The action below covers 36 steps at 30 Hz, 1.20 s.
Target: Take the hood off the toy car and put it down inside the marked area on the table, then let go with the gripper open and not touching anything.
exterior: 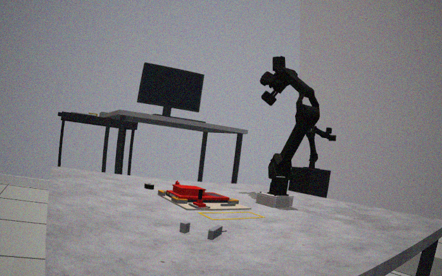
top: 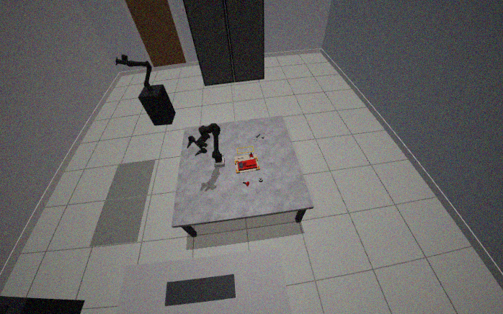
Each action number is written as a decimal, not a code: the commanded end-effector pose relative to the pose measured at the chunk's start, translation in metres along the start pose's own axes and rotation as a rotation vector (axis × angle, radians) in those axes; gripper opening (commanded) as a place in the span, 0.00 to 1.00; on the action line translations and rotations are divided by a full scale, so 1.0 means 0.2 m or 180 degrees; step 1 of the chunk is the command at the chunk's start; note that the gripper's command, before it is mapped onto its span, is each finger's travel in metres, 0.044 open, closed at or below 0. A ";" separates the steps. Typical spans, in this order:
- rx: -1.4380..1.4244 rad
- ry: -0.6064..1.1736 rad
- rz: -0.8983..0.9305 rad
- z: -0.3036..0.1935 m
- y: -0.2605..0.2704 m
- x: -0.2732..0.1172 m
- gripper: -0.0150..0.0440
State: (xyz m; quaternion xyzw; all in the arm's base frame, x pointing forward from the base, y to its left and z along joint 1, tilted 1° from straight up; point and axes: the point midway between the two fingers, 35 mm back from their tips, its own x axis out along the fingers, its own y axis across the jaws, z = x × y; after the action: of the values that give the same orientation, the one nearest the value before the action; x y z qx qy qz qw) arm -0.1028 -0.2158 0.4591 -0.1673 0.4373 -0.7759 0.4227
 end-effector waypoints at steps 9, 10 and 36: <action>-0.0205 -0.0446 0.1272 0.31 0.57 0.09 1.00; -0.0231 -0.0477 0.1376 0.33 0.62 0.09 1.00; -0.1256 -0.1010 0.3629 0.63 1.74 -0.62 1.00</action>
State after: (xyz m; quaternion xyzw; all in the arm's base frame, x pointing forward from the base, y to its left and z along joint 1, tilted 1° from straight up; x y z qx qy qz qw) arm 0.2026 -0.2900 0.2772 -0.1077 0.5117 -0.3371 0.7829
